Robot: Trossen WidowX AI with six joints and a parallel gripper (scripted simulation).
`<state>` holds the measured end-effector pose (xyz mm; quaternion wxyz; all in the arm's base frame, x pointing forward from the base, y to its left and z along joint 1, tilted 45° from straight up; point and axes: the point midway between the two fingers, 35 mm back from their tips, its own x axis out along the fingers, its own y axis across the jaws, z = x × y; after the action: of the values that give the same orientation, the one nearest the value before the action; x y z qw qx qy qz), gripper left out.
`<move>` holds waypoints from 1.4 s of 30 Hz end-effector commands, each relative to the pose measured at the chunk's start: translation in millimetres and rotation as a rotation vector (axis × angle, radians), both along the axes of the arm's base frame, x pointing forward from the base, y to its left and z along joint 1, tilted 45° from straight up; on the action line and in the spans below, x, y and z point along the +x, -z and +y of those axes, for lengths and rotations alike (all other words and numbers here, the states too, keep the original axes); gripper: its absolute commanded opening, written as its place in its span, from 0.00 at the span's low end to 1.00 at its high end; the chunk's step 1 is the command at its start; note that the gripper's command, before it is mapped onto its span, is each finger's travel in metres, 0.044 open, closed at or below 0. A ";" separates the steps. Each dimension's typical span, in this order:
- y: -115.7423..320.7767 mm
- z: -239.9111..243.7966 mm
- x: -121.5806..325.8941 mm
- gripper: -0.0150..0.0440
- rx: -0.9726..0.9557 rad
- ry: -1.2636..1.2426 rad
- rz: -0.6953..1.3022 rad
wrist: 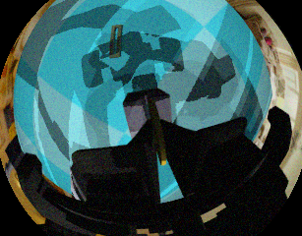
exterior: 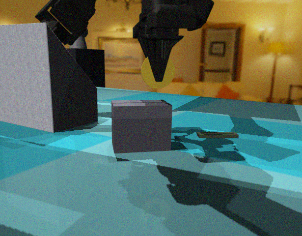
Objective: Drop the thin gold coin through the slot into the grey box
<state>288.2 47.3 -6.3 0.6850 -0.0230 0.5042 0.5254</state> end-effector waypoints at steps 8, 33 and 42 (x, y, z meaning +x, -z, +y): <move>16.3 -13.5 -19.3 0.25 0.006 -0.005 0.007; 19.2 -14.2 -21.6 0.25 0.006 -0.004 0.000; 16.4 -13.6 -19.3 0.25 0.008 0.002 -0.001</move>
<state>268.5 33.6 -23.0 0.6859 -0.0198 0.5018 0.5266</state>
